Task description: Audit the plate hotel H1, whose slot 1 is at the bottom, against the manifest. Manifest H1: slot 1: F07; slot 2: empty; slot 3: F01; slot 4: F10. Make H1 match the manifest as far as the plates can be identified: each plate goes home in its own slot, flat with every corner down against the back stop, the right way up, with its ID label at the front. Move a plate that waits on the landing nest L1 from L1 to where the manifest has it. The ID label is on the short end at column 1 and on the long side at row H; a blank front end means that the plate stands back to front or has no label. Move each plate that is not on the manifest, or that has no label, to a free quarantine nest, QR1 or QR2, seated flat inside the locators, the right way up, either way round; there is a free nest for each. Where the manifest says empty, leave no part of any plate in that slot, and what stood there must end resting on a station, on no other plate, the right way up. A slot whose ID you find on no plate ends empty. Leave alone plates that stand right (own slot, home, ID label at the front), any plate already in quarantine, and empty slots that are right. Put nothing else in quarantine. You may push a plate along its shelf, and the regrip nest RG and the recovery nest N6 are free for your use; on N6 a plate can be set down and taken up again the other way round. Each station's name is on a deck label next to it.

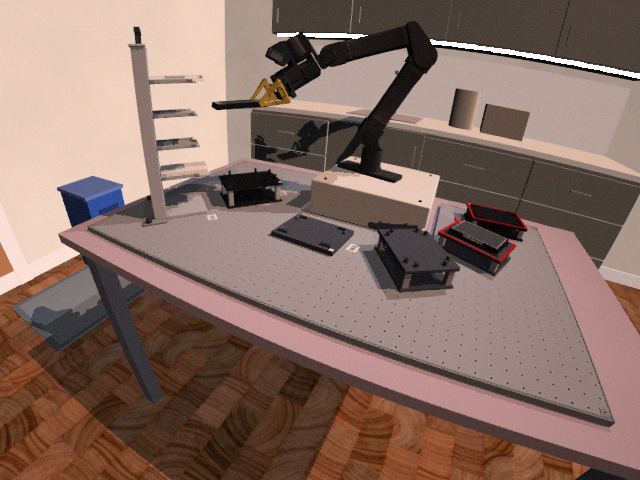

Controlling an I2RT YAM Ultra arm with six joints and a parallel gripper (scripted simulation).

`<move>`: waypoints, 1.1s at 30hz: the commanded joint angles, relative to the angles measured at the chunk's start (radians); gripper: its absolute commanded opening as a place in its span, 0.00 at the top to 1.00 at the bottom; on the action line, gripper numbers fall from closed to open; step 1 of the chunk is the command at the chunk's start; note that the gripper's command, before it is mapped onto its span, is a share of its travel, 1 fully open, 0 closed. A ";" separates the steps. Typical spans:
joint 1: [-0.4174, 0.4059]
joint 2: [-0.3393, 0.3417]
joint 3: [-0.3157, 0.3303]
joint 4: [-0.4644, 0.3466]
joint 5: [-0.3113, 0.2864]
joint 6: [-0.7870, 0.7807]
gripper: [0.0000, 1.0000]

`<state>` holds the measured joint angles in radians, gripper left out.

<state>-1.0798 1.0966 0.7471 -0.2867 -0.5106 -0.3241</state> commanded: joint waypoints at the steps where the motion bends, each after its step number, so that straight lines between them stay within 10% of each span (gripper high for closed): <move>1: 0.007 0.003 0.016 0.023 0.005 0.012 0.14; 33: 0.074 0.105 0.073 0.088 0.060 0.054 0.14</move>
<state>-1.0096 1.2018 0.8059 -0.2188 -0.4526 -0.2779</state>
